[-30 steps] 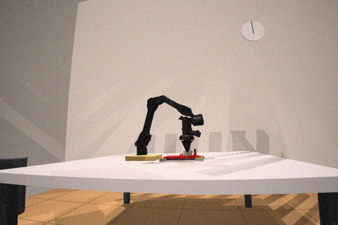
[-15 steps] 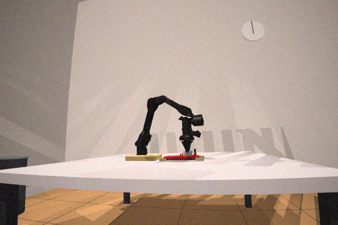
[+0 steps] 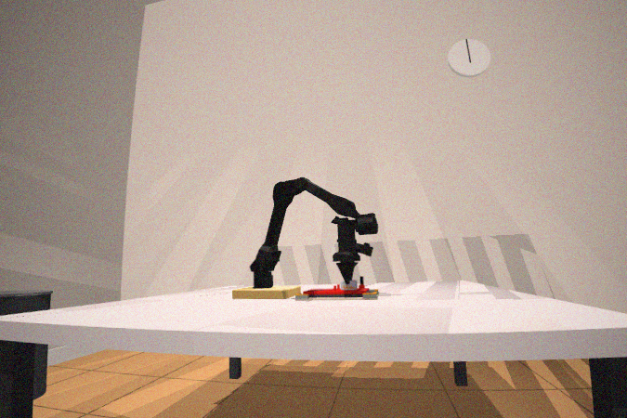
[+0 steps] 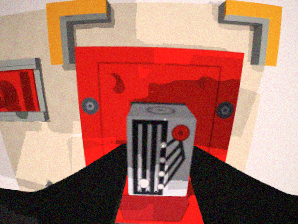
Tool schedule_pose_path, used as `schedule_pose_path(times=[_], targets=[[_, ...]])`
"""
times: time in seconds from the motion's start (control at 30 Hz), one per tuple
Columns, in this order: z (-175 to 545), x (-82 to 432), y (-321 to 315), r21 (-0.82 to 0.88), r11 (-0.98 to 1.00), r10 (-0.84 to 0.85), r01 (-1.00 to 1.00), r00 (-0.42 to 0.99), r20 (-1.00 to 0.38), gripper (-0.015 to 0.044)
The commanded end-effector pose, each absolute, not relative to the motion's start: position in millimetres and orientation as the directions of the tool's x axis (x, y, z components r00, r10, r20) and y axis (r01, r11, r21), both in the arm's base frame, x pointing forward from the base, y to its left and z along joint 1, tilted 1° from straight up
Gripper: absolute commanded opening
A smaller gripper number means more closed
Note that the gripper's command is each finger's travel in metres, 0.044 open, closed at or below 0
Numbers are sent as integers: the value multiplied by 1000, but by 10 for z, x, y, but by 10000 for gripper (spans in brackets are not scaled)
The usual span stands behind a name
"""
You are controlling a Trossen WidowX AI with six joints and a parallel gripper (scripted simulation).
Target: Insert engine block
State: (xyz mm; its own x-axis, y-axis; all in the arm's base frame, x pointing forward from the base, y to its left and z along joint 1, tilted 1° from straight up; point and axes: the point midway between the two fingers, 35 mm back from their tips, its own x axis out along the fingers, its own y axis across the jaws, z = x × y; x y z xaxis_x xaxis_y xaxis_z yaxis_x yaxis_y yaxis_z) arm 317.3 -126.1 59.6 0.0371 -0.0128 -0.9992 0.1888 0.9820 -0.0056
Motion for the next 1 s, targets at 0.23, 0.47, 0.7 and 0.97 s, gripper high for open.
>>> schedule_pose_path(times=[0.23, 0.47, 0.7, 0.97], targets=[[577, 3174, -1266, -9, 981, -16, 192, 36, -999, 158], [569, 3174, -1267, -9, 982, -16, 191, 36, -999, 158], [561, 3174, -1266, -9, 982, -16, 191, 36, -999, 158], [569, 3173, -1261, -6, 982, -13, 189, 37, -999, 315]])
